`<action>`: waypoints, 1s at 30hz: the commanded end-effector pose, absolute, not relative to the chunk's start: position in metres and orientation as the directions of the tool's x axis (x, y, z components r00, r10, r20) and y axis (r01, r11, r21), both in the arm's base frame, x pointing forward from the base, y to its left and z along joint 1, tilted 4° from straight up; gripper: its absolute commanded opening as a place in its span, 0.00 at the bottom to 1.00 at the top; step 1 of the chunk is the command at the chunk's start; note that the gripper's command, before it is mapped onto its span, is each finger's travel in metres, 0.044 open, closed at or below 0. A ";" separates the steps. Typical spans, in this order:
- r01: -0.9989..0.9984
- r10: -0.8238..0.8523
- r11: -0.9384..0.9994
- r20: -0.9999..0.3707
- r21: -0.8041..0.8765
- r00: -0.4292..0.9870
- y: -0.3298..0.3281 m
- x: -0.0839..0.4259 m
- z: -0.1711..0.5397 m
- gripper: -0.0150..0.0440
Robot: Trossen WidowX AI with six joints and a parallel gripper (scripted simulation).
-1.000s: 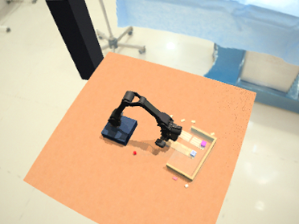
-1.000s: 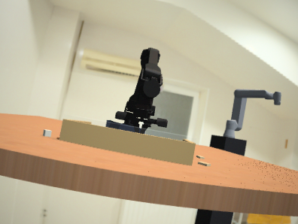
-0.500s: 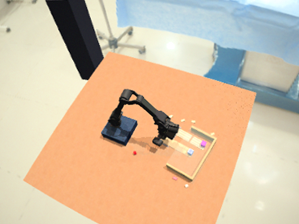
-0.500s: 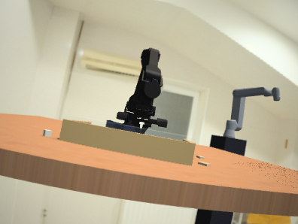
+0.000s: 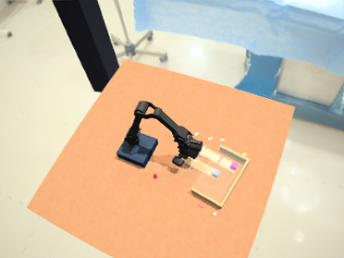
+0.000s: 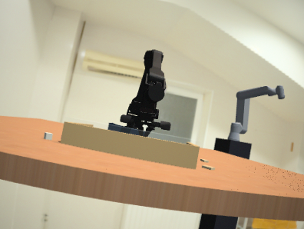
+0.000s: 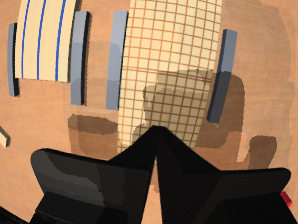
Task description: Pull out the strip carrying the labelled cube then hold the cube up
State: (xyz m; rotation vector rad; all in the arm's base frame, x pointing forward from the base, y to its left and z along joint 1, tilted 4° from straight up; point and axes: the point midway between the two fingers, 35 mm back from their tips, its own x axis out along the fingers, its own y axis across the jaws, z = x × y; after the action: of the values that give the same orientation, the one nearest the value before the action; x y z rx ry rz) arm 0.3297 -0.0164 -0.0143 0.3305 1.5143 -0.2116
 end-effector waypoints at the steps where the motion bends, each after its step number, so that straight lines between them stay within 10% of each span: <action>1: 0.343 0.072 0.936 -0.997 0.075 0.021 -0.012 0.316 -0.020 0.25; 30: 0.344 0.073 0.936 -0.997 0.075 0.018 0.002 0.276 -0.021 0.25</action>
State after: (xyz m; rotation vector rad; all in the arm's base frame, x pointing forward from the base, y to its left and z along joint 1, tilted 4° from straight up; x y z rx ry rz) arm 0.2895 -0.0010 -0.0147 0.3329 1.5138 -0.2108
